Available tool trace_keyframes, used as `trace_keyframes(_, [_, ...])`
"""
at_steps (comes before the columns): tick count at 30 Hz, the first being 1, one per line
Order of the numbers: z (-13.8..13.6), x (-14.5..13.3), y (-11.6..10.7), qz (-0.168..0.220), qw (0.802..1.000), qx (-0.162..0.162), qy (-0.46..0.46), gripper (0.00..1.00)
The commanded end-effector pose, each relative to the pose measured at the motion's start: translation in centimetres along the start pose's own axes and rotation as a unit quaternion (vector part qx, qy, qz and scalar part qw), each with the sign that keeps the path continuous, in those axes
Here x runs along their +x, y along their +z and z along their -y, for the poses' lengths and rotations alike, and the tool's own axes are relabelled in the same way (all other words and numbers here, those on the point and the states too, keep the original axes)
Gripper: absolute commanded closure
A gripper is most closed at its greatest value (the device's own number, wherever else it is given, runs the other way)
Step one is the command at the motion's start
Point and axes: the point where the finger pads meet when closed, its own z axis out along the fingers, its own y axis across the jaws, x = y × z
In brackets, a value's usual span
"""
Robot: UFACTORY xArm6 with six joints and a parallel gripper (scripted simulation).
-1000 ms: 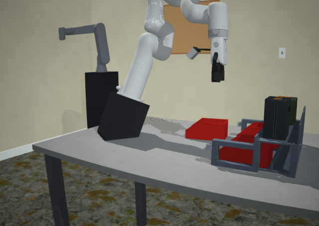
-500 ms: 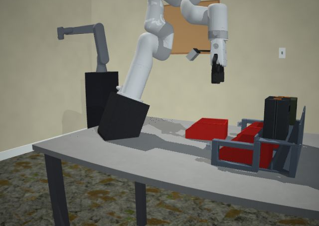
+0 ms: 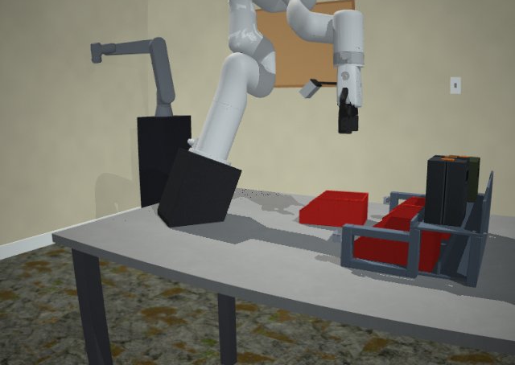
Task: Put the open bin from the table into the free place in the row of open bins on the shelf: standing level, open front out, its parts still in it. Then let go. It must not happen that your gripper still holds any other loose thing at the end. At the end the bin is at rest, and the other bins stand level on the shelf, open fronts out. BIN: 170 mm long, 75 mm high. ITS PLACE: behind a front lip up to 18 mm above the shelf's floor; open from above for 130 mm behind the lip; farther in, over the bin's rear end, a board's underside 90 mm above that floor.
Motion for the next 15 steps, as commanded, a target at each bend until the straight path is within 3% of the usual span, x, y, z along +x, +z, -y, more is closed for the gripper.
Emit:
trace_keyframes(1, [-0.1, 0.0, -0.1, 0.001, 1.000, 0.002, 0.000, 0.00])
trace_keyframes(4, [-0.1, 0.0, -0.1, 0.001, 1.000, 0.002, 0.000, 0.00])
trace_keyframes(9, [-4.8, 1.6, -0.1, 0.001, 1.000, 0.001, 0.000, 0.00])
trace_keyframes(15, [-4.8, 1.6, -0.1, 0.001, 1.000, 0.001, 0.000, 0.00])
